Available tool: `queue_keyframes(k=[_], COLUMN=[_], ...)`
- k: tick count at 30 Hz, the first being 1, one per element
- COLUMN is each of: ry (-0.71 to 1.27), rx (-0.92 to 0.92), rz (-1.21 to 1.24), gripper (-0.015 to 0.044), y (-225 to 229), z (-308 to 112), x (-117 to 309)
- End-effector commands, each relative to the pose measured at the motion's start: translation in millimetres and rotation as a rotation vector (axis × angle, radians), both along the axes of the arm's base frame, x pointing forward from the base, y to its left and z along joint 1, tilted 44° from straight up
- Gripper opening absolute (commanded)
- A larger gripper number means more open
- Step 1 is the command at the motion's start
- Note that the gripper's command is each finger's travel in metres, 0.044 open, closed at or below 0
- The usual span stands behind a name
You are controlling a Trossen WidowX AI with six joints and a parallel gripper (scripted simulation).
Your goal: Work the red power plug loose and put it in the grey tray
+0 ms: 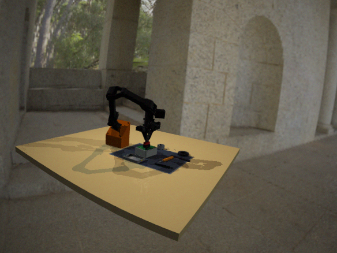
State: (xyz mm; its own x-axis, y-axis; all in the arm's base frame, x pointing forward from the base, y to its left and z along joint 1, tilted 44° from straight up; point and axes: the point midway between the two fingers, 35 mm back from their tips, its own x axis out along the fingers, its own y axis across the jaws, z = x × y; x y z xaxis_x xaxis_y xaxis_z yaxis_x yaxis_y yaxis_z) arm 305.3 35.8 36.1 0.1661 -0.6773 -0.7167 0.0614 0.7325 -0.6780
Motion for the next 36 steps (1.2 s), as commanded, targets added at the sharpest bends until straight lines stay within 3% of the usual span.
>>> queue_keyframes(k=[1,4,26,36], ry=[0.002,0.002,-0.004,0.012], rx=[0.001,0.001,-0.086,0.132], rz=[0.003,0.003,-0.012,0.024], gripper=[0.0066,0.0000,0.0000,0.0000], y=[0.3,0.3,15.5,3.2], z=[-1.2,-1.2,3.7,18.5], x=[0.3,0.3,-1.7,-3.0])
